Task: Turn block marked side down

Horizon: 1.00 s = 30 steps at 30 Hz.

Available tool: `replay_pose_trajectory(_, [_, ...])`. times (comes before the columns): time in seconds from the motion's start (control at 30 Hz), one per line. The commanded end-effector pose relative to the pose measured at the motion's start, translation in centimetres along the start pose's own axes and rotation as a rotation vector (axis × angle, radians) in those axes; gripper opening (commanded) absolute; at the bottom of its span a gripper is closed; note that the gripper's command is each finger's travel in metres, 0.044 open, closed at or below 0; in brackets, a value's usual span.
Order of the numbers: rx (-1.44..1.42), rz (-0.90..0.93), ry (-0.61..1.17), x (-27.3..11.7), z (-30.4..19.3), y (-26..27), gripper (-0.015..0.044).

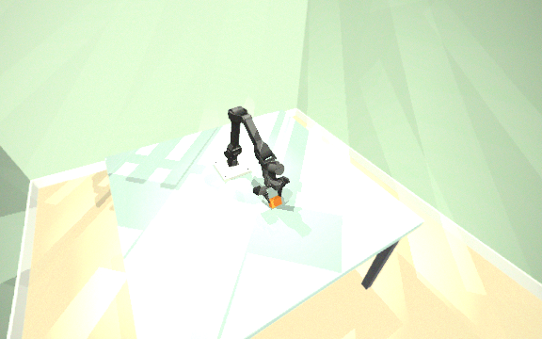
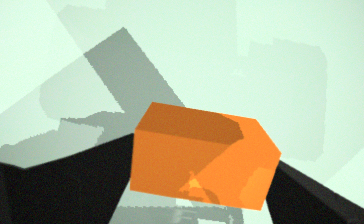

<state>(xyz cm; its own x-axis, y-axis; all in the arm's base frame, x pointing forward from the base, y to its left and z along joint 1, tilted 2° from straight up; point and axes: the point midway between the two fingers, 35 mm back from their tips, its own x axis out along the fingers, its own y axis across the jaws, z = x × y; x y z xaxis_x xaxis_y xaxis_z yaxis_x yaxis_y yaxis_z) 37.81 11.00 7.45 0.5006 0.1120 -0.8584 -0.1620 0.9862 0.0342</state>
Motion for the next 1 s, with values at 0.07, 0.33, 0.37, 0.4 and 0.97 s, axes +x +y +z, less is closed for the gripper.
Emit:
replay_pose_trajectory(0.07, [0.007,-0.002,-0.076,-0.5,-0.2,-0.1,0.0000])
replay_pose_trajectory(0.33, [0.004,-0.002,-0.131,0.5,-0.1,0.0,0.0000])
replay_pose_trajectory(0.37, [0.003,-0.003,-0.146,0.8,-0.1,0.0,0.0000])
replay_pose_trajectory(0.4, [0.002,-0.003,-0.161,1.1,-0.1,0.0,0.0000])
replay_pose_trajectory(0.97, [-0.003,-0.004,-0.417,3.6,-0.7,0.1,0.0000])
